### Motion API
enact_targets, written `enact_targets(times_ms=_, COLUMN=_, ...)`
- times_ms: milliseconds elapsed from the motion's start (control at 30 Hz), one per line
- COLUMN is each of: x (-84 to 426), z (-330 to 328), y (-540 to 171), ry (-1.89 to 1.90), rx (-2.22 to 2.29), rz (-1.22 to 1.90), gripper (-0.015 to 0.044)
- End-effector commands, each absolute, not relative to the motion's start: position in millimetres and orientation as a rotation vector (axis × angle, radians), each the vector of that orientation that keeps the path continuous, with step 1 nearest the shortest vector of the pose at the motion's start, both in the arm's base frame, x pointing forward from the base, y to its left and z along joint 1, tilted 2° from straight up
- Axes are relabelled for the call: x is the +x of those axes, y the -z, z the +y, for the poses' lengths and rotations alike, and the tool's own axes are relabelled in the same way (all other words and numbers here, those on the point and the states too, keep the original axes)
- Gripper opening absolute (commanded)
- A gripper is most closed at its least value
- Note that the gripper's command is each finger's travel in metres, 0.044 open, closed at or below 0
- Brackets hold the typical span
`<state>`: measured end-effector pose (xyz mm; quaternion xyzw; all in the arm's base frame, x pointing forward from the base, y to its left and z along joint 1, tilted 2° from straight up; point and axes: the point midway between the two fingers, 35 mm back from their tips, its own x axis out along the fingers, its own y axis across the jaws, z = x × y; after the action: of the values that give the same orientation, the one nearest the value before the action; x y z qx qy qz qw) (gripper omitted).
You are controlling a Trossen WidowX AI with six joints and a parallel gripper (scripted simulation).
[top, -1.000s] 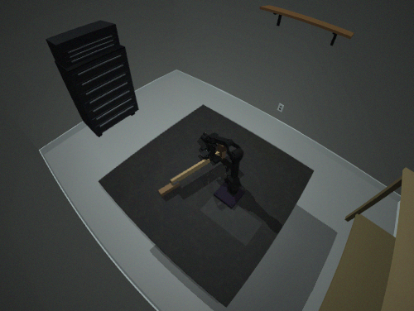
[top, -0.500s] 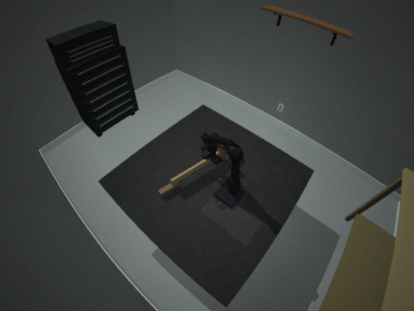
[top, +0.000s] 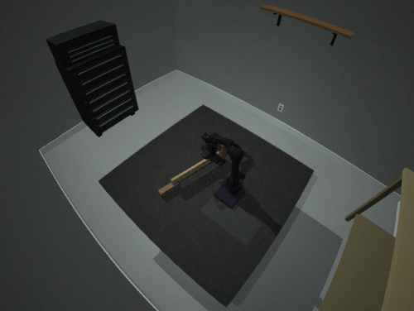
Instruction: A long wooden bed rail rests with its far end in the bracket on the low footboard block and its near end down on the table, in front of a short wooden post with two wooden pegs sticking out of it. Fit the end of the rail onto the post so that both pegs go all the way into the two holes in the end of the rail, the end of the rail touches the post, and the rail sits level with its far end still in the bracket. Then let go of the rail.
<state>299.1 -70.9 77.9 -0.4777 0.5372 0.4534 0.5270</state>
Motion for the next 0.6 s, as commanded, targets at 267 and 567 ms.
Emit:
enact_targets(times_ms=267, x=298.6, z=-76.1, y=-78.4, ry=-1.084, rx=-1.146, rz=1.284, gripper=0.0000)
enact_targets(times_ms=567, x=298.2, z=-78.8, y=-79.0, ry=-1.084, rx=-1.146, rz=1.284, gripper=0.0000)
